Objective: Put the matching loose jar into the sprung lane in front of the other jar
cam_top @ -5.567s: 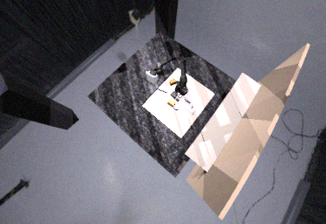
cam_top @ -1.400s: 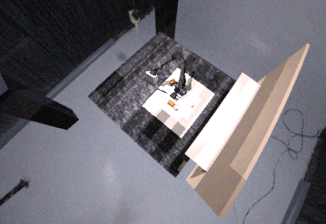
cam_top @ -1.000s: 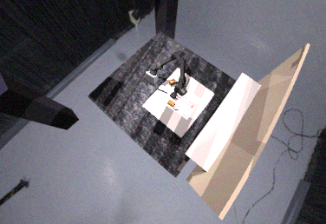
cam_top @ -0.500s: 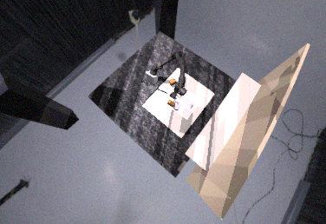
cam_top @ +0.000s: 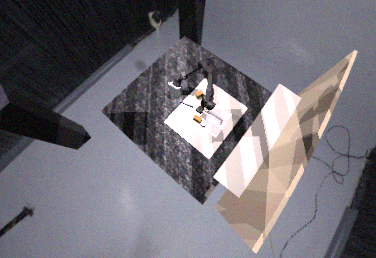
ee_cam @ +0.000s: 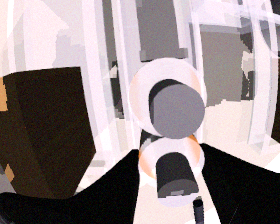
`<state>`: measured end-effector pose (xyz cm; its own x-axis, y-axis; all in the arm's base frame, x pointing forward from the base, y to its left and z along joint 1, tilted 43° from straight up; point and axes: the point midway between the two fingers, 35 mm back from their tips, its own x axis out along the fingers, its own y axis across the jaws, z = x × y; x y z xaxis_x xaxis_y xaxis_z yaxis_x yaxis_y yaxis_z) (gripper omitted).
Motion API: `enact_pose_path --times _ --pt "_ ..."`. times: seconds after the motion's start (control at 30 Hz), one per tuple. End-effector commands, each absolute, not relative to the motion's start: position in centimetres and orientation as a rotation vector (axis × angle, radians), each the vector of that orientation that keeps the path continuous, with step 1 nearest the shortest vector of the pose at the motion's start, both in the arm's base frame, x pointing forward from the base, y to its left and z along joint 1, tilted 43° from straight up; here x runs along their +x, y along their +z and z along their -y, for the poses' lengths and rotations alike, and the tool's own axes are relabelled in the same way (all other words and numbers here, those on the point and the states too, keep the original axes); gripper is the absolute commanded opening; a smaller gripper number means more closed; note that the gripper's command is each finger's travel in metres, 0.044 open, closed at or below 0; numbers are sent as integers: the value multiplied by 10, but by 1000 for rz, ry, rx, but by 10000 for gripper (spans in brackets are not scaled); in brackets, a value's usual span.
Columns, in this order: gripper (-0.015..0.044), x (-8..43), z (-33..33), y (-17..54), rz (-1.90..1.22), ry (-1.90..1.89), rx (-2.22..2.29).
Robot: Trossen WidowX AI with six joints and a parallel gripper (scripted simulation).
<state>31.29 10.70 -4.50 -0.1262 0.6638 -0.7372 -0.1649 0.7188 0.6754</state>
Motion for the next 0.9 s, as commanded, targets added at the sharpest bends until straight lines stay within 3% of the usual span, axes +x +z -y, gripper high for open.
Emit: enact_pose_path --times 0.0,0.07,0.87 --pt "236 313 -107 -45 -1543 750 422" --pt "279 313 -107 -45 -1543 750 422" --pt "279 296 -88 -31 -1544 748 421"
